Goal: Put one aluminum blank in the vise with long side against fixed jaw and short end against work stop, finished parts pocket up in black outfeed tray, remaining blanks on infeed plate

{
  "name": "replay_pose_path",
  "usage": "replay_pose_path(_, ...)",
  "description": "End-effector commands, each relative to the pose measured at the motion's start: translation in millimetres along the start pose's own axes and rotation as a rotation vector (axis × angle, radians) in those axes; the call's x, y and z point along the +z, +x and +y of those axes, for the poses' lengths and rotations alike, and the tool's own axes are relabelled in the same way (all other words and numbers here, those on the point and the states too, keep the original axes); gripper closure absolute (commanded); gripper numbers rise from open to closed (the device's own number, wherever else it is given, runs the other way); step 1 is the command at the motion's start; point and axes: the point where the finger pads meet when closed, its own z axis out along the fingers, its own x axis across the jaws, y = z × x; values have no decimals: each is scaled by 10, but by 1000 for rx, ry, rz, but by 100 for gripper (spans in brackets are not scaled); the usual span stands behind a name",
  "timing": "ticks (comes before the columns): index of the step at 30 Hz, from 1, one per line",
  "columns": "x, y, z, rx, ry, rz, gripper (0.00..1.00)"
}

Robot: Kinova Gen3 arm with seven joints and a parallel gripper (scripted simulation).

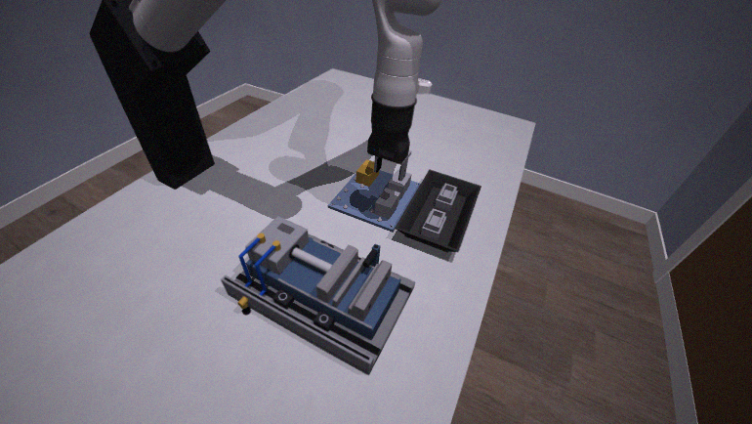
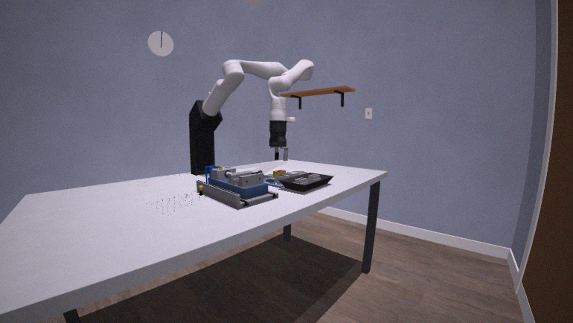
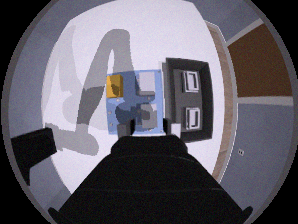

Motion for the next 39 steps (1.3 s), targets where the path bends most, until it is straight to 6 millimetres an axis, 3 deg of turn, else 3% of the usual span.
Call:
replay_pose_path(1,-131,1,-82,11,18,0,0)
replay_pose_path(16,-562,10,-99,0,33,-23,0)
replay_pose_path(31,-656,24,-102,-12,34,-19,0)
replay_pose_path(32,-656,24,-102,-12,34,-19,100)
replay_pose_path(39,-656,24,-102,-12,34,-19,100)
